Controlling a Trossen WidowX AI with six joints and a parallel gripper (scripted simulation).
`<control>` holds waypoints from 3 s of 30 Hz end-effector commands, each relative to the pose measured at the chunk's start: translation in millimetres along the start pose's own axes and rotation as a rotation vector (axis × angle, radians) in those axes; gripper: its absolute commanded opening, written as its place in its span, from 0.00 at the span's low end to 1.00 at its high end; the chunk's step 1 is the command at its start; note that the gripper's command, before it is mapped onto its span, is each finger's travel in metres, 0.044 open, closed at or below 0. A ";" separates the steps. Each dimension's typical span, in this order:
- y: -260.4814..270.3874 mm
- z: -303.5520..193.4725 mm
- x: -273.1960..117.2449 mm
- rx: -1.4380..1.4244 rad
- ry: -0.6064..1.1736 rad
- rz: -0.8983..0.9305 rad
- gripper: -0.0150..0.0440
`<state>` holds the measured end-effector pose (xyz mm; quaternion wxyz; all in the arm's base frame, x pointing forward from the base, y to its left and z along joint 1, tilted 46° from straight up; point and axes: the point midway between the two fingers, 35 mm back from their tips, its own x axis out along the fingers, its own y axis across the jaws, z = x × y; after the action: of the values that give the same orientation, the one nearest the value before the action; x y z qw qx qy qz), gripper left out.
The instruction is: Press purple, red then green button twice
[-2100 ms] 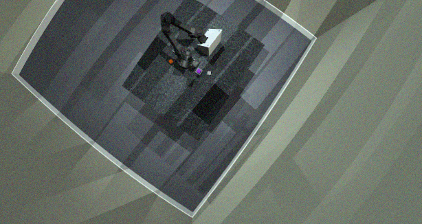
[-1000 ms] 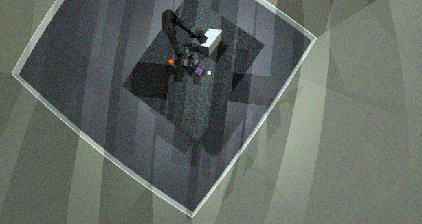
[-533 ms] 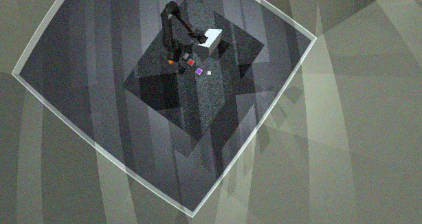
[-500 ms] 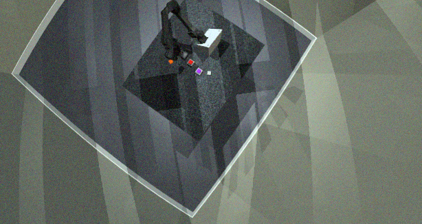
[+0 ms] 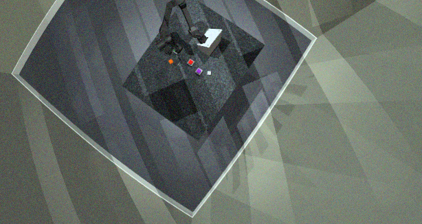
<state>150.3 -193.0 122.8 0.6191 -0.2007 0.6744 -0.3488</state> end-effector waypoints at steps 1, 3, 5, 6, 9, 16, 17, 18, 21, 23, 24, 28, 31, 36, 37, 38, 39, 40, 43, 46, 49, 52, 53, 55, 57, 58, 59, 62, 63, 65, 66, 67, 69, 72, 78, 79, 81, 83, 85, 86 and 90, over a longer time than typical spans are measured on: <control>1.1 -2.9 15.1 -0.014 0.001 -0.001 0.29; 1.1 -2.9 15.3 -0.014 0.001 -0.001 0.29; 1.2 -2.8 17.4 -0.014 0.001 -0.001 0.29; 1.3 -2.7 19.0 -0.014 0.002 -0.001 0.29; 1.3 -2.4 23.9 -0.013 0.002 0.000 0.29; 1.3 -2.3 35.1 -0.013 0.002 -0.001 0.29; 1.3 -2.4 36.7 -0.013 0.002 -0.001 0.29; 1.3 -2.5 38.3 -0.013 0.002 -0.001 0.29; 1.1 -2.7 43.1 -0.014 0.002 -0.002 0.29; 1.0 -3.0 46.2 -0.014 0.002 -0.002 0.29; 1.0 -3.1 47.5 -0.014 0.002 -0.002 0.29; 0.9 -3.2 48.5 -0.014 0.002 -0.003 0.29; 0.9 -3.2 48.5 -0.014 0.002 -0.003 0.29; 0.9 -3.2 48.5 -0.014 0.002 -0.003 0.29; 0.9 -3.2 48.5 -0.014 0.002 -0.003 0.29; 0.9 -3.2 48.5 -0.014 0.002 -0.003 0.29; 0.9 -3.2 48.5 -0.014 0.002 -0.003 0.29; 0.9 -3.2 48.5 -0.014 0.002 -0.003 0.29; 0.9 -3.2 48.5 -0.014 0.002 -0.003 0.29; 0.5 -1.6 31.4 -0.009 0.000 -0.002 0.29; 1.1 -3.0 15.1 -0.014 0.002 -0.001 0.29; 1.1 -3.0 15.1 -0.014 0.002 -0.001 0.29; 1.1 -3.0 15.3 -0.014 0.002 -0.001 0.29; 1.2 -2.8 17.4 -0.014 0.002 -0.001 0.29; 1.3 -2.6 20.7 -0.014 0.002 -0.001 0.29; 1.3 -2.5 22.3 -0.013 0.002 -0.001 0.29; 1.3 -2.4 23.9 -0.013 0.002 0.000 0.29; 1.4 -2.3 28.7 -0.013 0.002 0.000 0.29; 1.3 -2.3 30.3 -0.013 0.002 0.000 0.29; 1.3 -2.3 33.5 -0.013 0.002 0.000 0.29; 1.3 -2.4 35.1 -0.013 0.002 -0.001 0.29; 1.3 -2.4 36.7 -0.013 0.002 -0.001 0.29; 1.2 -2.5 39.9 -0.013 0.002 -0.001 0.29; 1.1 -2.9 44.7 -0.014 0.002 -0.002 0.29; 0.9 -3.2 48.5 -0.014 0.002 -0.003 0.29; 0.9 -3.2 48.5 -0.014 0.002 -0.003 0.29; 0.9 -3.2 48.5 -0.014 0.002 -0.003 0.29; 0.9 -3.2 48.5 -0.014 0.002 -0.003 0.29; 0.9 -3.2 48.5 -0.014 0.002 -0.003 0.29; 0.9 -3.2 48.5 -0.014 0.002 -0.003 0.29; 0.9 -3.2 48.5 -0.014 0.002 -0.003 0.29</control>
<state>141.2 -226.5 90.4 0.6182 -0.2051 0.6738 -0.3491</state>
